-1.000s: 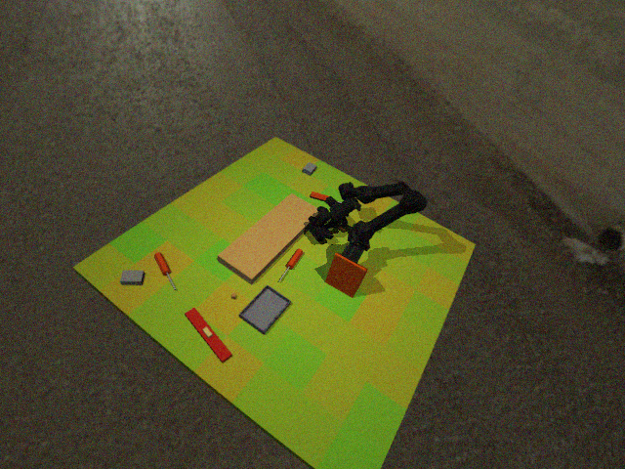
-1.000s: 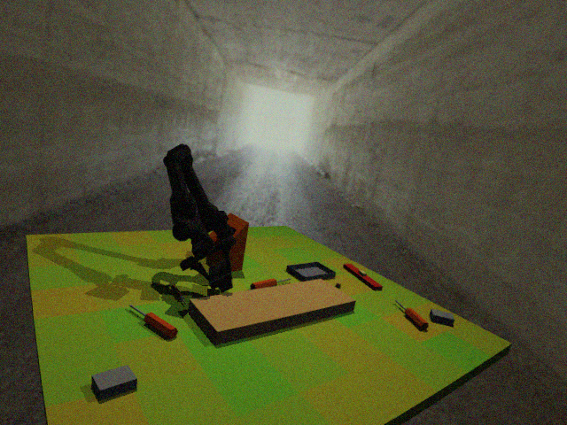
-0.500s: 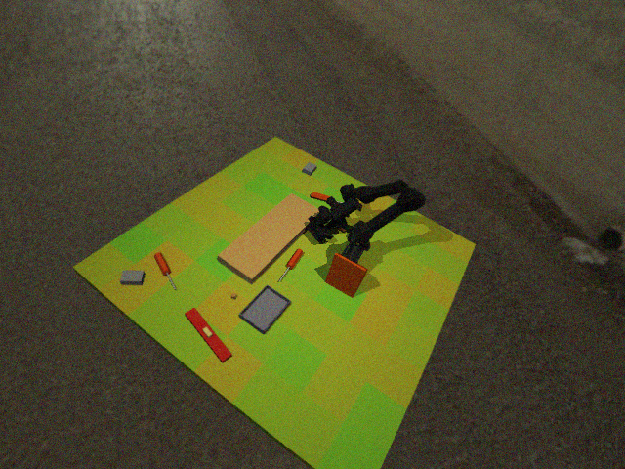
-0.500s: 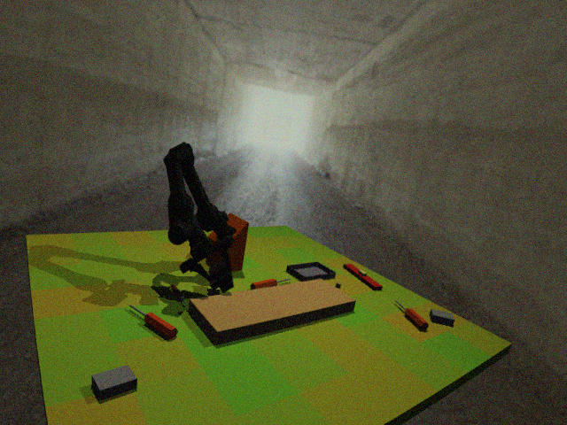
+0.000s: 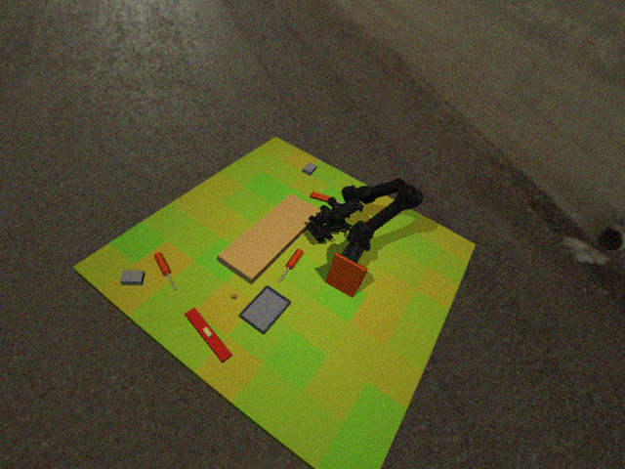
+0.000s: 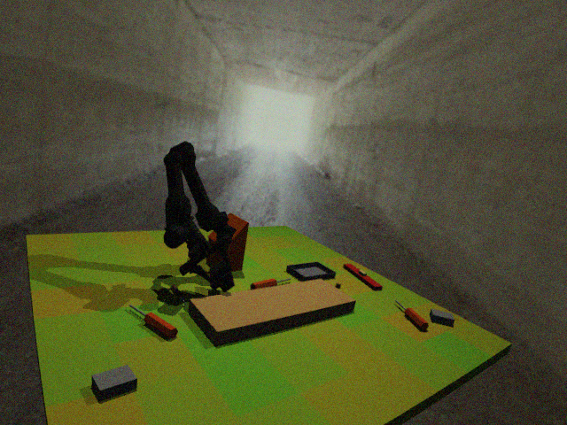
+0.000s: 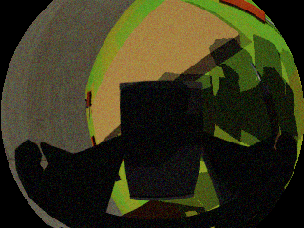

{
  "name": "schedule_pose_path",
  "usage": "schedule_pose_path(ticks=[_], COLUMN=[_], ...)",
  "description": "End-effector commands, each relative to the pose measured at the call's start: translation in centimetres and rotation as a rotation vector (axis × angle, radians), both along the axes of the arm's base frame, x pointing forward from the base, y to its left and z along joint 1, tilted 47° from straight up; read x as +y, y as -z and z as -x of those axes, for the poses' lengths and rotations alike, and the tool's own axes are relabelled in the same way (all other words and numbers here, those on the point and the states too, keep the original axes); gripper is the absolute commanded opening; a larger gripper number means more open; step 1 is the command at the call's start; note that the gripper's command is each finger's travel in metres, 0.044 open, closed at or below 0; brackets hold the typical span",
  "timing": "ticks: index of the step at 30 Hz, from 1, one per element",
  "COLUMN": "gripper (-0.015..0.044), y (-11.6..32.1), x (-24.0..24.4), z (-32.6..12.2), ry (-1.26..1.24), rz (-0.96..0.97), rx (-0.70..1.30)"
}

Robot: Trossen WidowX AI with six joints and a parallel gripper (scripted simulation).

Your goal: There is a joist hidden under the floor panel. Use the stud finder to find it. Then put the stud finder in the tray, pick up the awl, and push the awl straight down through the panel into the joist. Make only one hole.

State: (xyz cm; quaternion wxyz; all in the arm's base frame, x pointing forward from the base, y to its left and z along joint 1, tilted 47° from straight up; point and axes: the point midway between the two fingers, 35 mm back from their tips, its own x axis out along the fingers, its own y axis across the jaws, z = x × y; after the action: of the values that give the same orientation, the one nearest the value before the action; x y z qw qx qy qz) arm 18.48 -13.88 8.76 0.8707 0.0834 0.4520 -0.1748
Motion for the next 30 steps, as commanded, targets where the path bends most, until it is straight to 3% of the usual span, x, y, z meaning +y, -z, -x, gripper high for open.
schedule_pose_path(ticks=[1,30], gripper=[0.0,0.0], y=[0.06,0.22], x=[0.14,-0.74], z=[-0.1,0.0], ry=[-0.017,-0.043], rz=[-0.023,-0.091], rx=[-0.006,-0.058])
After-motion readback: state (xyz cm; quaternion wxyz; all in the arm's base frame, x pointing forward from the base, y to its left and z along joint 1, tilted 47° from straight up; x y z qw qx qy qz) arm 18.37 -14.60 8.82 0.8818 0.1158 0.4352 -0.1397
